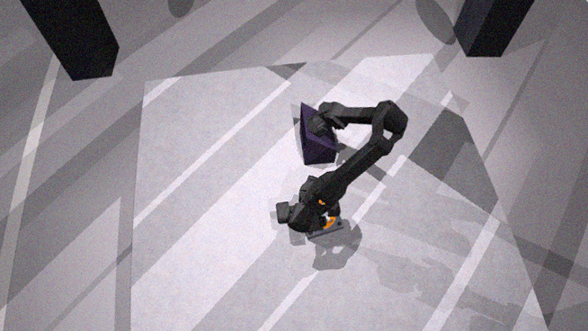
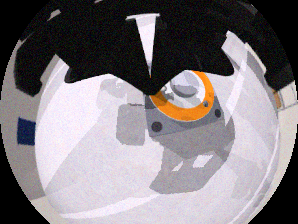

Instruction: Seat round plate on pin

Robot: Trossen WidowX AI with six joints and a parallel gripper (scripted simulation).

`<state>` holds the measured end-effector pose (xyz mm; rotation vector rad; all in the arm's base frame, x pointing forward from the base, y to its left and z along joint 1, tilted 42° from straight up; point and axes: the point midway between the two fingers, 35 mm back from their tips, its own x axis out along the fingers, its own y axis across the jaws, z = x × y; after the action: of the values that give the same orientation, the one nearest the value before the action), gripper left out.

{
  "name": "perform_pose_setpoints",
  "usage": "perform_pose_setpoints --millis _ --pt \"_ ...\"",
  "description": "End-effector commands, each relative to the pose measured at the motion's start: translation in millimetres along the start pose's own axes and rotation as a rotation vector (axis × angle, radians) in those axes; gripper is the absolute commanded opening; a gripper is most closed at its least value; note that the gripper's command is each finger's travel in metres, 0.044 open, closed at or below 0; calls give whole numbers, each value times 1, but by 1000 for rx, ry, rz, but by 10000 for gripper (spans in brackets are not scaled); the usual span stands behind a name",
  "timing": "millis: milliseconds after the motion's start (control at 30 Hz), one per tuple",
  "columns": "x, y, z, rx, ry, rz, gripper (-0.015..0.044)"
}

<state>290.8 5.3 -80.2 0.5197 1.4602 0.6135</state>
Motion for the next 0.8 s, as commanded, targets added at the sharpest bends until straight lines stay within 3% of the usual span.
perform_pose_setpoints --millis 0,400,767 --pt "2 -1 -4 -1 8 -3 0" --pt "-40 1 -6 -1 8 -5 0" --pt "-34 1 -5 6 3 0 0"
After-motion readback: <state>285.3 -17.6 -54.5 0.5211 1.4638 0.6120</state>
